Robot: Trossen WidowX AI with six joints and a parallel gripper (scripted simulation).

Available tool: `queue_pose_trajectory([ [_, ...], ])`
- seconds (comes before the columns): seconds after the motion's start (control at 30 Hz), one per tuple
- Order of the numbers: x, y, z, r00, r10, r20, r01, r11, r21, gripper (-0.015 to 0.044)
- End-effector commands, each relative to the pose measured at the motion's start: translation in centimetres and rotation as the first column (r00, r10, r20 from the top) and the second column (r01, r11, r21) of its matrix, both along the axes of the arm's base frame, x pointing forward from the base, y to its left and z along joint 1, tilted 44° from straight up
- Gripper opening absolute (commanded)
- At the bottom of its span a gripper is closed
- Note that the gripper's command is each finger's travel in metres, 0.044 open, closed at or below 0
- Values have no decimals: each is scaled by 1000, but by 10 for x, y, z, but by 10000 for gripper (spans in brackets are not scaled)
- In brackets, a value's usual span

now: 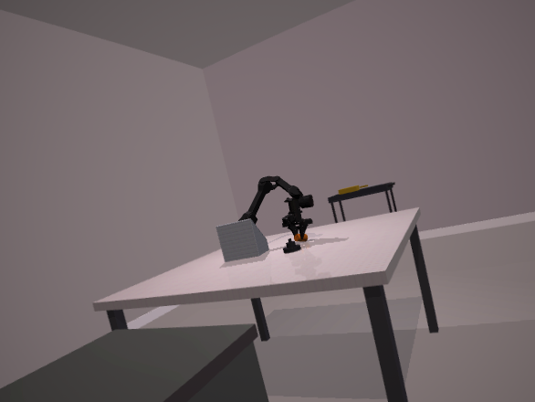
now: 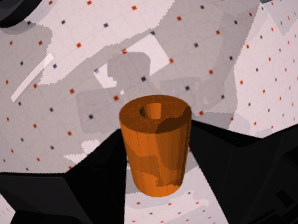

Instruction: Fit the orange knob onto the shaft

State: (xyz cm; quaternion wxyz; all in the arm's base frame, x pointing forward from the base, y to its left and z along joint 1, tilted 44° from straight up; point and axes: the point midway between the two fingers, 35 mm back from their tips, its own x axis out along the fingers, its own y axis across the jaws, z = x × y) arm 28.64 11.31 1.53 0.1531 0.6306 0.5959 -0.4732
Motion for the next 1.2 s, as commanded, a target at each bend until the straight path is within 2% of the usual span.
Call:
queue_pose_trajectory([
  [0.0, 2, 2, 4, 999, 26, -19, -27, 997, -69, 180],
  [0.57, 11, 11, 19, 987, 119, -110, -149, 936, -318, 180],
  [1.17, 19, 25, 32, 956, 187, -227, -284, 790, -544, 180],
])
